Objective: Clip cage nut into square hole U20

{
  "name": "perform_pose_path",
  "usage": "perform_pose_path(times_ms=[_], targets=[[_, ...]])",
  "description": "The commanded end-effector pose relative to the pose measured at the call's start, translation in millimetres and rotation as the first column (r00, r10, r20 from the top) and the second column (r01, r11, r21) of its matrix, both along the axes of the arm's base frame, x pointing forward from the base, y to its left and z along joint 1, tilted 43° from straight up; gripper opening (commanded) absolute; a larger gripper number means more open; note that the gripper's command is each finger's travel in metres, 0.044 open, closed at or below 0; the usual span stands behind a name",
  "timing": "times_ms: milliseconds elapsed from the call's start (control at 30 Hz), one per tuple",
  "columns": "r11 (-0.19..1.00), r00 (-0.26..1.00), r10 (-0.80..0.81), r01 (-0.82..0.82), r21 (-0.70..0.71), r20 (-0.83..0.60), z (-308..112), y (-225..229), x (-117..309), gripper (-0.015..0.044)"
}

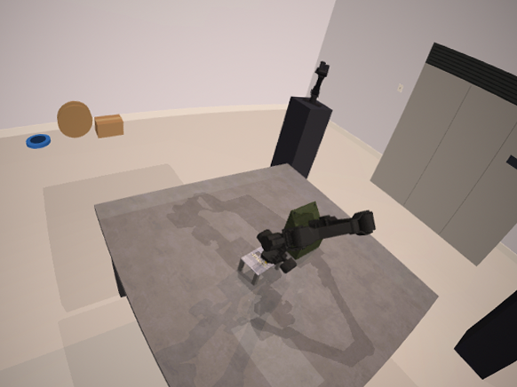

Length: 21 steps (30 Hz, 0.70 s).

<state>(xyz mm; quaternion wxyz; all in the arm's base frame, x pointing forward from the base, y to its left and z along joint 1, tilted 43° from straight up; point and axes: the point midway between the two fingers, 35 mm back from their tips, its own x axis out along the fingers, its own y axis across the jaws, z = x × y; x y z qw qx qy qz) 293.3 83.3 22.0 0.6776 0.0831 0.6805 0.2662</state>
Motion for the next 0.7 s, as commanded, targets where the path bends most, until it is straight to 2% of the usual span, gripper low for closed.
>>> perform_pose_path(times_ms=[0,667], targets=[[1.0,1.0,-0.004,0.004,-0.009,0.004,0.4,-0.8,0.4,0.0036],[1.0,1.0,-0.005,0.005,-0.02,0.006,0.5,-0.1,0.2,0.0036]])
